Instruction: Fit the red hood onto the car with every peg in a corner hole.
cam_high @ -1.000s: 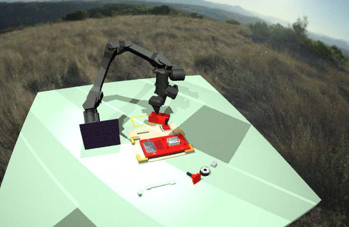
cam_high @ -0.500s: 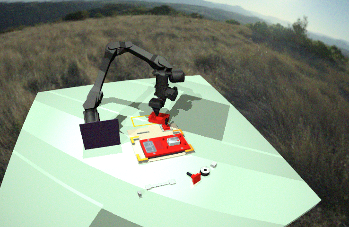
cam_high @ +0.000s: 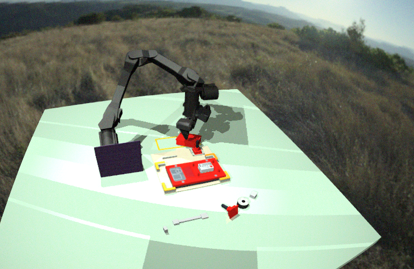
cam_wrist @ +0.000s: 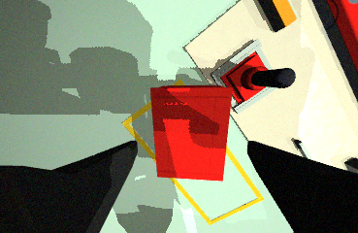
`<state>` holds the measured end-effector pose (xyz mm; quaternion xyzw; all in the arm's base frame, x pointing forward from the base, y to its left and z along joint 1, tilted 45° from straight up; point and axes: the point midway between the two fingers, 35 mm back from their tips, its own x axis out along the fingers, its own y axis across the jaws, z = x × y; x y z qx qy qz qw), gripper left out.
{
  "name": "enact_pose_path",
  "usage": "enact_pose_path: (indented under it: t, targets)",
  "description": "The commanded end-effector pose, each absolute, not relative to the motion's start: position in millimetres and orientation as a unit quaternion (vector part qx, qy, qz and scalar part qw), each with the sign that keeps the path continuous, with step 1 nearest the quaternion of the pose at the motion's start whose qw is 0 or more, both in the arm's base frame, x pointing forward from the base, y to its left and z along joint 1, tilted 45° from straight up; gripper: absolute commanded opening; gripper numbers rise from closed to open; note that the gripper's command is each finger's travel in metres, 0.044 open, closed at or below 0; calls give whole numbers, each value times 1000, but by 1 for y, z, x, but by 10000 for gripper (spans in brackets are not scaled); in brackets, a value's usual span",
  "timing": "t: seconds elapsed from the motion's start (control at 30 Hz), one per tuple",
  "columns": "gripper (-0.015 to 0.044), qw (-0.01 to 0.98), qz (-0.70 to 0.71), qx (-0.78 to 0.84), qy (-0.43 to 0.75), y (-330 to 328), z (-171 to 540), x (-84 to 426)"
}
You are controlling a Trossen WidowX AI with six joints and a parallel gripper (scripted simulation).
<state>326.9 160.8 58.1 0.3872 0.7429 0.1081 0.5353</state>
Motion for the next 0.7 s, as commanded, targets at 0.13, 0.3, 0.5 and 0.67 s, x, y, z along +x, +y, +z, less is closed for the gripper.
enact_pose_path:
  t: [0.13,0.3,0.5,0.67]
  targets:
    - [440,533,107,390,744,165,53,325]
    - [440,533,107,390,744,167,51,324]
    - [440,532,107,390,744,170,48,323]
    - [440,532,108,390,744,173,46,323]
